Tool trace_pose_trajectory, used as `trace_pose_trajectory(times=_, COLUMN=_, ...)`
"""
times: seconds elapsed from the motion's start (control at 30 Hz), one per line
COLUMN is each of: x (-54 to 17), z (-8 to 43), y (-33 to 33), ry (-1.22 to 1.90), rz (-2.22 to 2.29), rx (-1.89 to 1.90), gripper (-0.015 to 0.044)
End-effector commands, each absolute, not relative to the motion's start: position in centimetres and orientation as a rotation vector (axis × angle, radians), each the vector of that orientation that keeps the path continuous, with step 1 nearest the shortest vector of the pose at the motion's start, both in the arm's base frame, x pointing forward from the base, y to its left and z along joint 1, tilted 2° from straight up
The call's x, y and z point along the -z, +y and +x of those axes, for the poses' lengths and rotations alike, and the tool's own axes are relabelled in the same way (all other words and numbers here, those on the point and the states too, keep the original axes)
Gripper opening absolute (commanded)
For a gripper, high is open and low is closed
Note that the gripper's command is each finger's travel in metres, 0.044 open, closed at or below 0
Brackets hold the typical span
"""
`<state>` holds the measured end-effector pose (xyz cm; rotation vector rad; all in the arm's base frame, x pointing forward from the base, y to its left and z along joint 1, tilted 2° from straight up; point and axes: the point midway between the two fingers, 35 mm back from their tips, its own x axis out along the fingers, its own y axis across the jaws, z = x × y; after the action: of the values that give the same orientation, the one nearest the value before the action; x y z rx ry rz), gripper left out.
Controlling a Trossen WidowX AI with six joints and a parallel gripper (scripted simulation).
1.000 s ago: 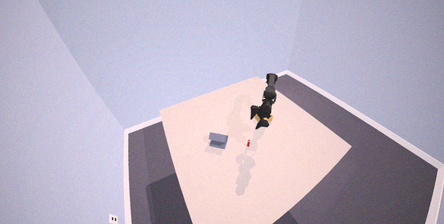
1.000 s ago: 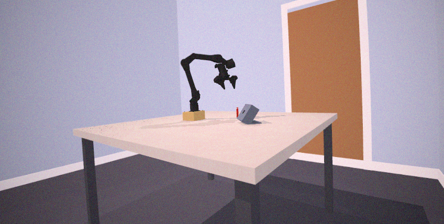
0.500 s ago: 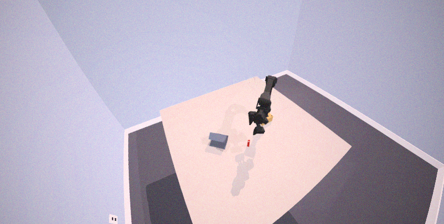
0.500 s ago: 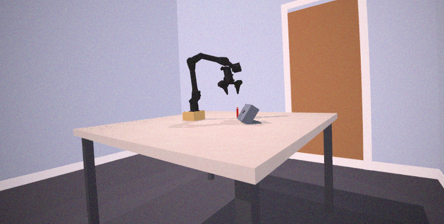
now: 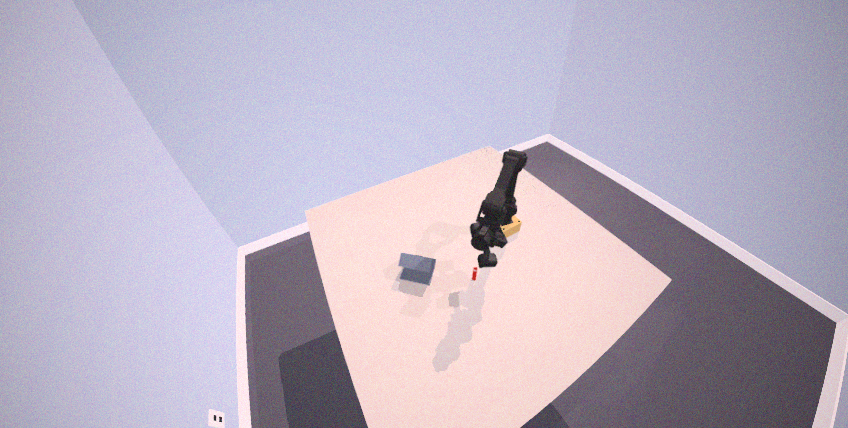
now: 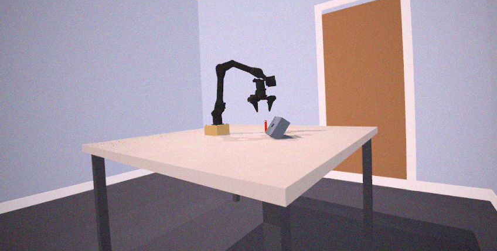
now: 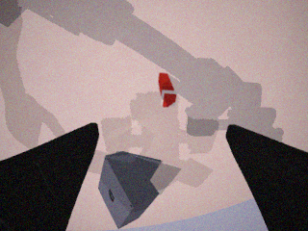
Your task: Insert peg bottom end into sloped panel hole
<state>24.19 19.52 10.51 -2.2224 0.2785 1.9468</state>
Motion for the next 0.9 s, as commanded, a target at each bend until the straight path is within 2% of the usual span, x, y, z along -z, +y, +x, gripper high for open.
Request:
trace_pose_trajectory(times=0.0, x=-9.4, z=24.8, y=19.9, ry=0.295, rz=-2.162, rx=-1.981, gripper=0.044)
trace_pose_trajectory(times=0.87, x=-4.8, z=25.6, y=20.4, ry=0.321, rz=-2.052, rx=-2.056, gripper=0.044)
